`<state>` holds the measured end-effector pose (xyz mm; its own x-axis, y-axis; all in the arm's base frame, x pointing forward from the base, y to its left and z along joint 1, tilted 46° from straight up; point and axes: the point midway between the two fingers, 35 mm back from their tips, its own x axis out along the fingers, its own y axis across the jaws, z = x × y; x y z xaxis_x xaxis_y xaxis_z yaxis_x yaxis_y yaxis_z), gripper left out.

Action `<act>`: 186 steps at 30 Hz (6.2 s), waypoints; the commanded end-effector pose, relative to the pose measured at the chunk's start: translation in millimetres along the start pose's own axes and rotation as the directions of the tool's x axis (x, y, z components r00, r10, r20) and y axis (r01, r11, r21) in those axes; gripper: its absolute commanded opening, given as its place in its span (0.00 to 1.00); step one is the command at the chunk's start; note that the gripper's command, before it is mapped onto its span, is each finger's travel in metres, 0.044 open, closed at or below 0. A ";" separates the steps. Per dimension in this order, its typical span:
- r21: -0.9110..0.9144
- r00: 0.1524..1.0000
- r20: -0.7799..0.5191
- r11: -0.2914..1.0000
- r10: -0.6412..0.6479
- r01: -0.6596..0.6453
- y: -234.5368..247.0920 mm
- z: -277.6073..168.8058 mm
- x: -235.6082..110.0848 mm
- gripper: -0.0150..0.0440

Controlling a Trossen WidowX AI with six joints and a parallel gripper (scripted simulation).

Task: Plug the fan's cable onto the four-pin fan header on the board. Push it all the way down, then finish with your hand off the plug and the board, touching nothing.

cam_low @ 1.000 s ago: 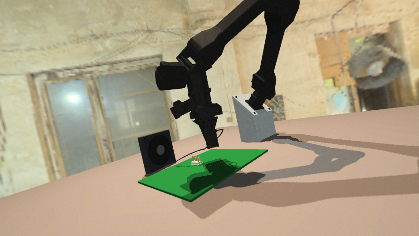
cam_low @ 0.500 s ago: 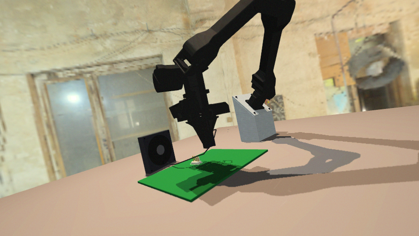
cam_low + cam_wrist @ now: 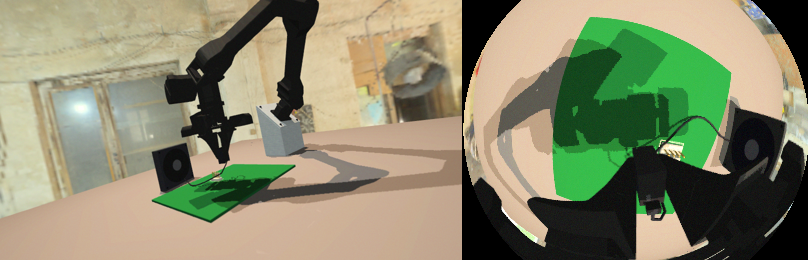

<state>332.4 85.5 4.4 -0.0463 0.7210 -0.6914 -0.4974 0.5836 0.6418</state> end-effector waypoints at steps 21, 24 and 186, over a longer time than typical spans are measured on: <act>-0.721 1.000 -0.012 0.693 0.000 -0.009 -30.5 -15.7 3.2 0.25; -0.790 1.000 -0.012 0.613 0.001 -0.010 -34.1 -17.6 3.3 0.25; -0.956 1.000 -0.011 0.293 0.003 -0.012 -36.7 -22.6 31.4 0.25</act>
<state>330.2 76.7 -47.8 -0.0551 0.7141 -0.6979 -0.9728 -0.1958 -0.1236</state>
